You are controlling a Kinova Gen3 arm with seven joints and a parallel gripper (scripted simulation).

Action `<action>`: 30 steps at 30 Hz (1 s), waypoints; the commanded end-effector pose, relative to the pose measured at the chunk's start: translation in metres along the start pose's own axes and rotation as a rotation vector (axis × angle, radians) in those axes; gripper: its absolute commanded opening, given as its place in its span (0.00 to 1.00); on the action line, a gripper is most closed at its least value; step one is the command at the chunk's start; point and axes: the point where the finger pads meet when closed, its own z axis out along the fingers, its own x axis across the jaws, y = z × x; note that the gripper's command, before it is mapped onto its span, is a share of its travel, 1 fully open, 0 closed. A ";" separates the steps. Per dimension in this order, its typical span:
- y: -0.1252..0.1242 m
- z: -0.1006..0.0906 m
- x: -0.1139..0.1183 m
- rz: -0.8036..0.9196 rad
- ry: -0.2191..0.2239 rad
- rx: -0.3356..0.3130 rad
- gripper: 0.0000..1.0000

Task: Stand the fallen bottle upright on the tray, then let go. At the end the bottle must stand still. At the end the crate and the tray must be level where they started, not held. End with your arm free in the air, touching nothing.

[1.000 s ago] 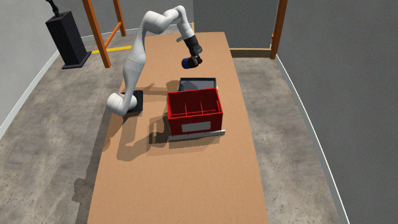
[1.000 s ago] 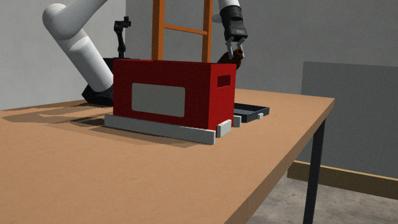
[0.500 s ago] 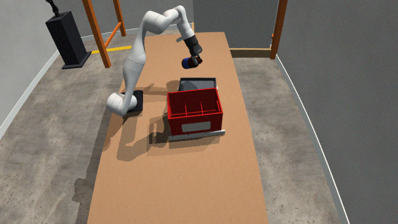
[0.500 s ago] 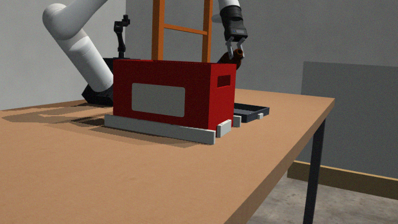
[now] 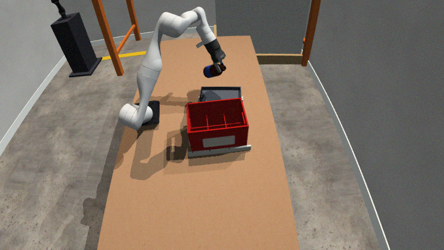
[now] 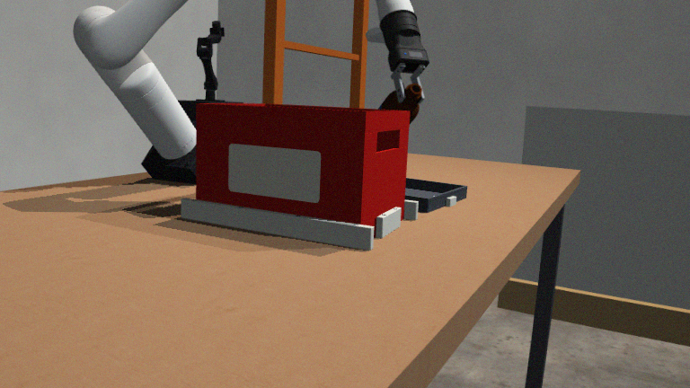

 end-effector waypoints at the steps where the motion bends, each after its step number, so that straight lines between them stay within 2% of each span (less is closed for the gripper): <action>1: -0.003 -0.002 0.000 -0.005 0.003 -0.020 0.00; 17: -0.003 -0.002 0.000 -0.004 0.005 -0.105 0.00; 30: -0.003 -0.003 0.001 -0.004 0.005 -0.119 0.00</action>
